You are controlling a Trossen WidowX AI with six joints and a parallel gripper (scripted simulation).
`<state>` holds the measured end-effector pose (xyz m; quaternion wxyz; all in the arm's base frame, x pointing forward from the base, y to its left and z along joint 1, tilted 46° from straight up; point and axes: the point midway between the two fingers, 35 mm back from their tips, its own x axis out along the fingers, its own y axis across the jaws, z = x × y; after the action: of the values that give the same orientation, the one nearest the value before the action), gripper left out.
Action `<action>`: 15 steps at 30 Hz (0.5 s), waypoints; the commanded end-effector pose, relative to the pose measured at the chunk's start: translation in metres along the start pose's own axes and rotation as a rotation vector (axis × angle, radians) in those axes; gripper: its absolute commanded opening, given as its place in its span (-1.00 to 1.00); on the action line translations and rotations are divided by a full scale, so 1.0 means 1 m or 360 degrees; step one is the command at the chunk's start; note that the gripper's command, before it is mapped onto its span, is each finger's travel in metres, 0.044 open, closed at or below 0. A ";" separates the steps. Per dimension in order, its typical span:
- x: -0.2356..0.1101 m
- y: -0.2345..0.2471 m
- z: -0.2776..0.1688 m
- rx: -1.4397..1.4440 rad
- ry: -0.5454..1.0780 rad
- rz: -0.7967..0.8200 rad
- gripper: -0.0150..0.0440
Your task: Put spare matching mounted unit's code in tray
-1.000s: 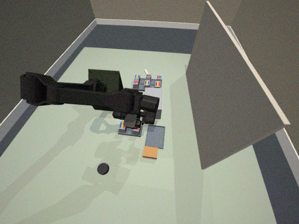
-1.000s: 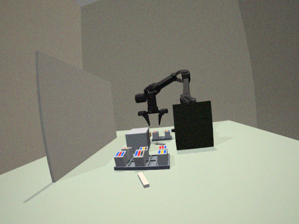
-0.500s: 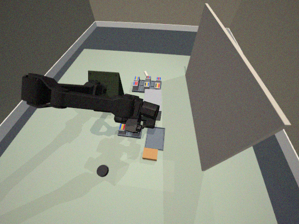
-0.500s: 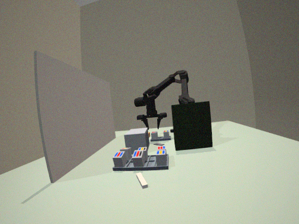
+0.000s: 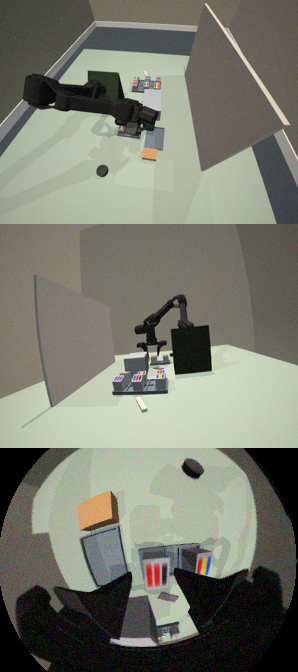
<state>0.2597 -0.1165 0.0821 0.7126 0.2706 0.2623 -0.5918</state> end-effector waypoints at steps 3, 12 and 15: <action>0.010 -0.002 -0.002 -0.0017 0.0007 -0.0010 0.53; 0.024 -0.004 -0.001 -0.0018 0.0000 -0.0009 0.53; 0.028 -0.004 -0.001 -0.0019 -0.0002 -0.0008 0.53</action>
<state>0.2609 -0.1346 0.0668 0.7137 0.2682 0.2602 -0.5925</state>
